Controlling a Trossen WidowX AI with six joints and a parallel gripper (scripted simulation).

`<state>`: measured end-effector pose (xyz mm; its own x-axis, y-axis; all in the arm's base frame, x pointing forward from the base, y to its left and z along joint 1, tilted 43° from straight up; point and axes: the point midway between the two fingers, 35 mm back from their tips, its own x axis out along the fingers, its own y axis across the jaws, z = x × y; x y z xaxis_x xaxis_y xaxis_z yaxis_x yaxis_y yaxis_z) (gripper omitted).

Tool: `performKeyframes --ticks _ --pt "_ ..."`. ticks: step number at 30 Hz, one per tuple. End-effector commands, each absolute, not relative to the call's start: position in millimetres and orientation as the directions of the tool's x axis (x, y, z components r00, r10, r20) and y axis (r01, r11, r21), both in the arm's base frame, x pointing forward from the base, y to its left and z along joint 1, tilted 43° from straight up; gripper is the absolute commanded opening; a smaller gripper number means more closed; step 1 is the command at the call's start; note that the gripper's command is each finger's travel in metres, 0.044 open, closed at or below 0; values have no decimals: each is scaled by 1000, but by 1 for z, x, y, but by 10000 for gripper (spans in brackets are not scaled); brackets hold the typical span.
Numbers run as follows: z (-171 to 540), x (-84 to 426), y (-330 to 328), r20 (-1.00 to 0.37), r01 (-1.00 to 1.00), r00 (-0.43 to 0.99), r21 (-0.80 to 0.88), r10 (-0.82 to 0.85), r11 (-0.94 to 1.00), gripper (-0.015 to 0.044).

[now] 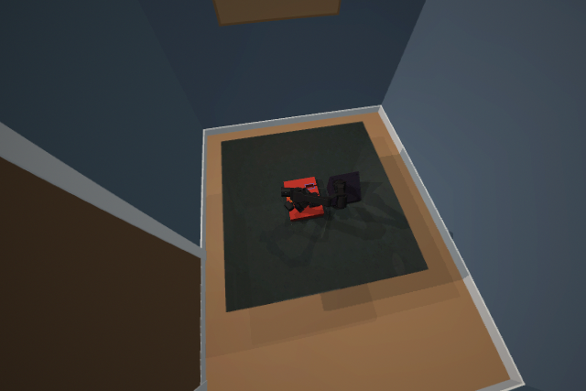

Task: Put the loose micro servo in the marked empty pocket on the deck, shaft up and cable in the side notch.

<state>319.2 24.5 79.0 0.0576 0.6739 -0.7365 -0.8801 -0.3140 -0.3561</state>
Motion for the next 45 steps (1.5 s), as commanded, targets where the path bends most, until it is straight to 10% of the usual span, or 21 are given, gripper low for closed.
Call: performKeyframes --ticks 1,11,24,32,45 --pt "74 319 29 -733 -884 56 -352 677 -309 440" --pt "64 319 38 -733 -883 56 -353 678 -308 440" --pt "64 319 38 -733 -883 56 -353 678 -308 99" --pt "68 319 34 -733 -883 56 -352 678 -309 0" --pt "87 308 20 -734 -884 55 -351 677 -309 0"
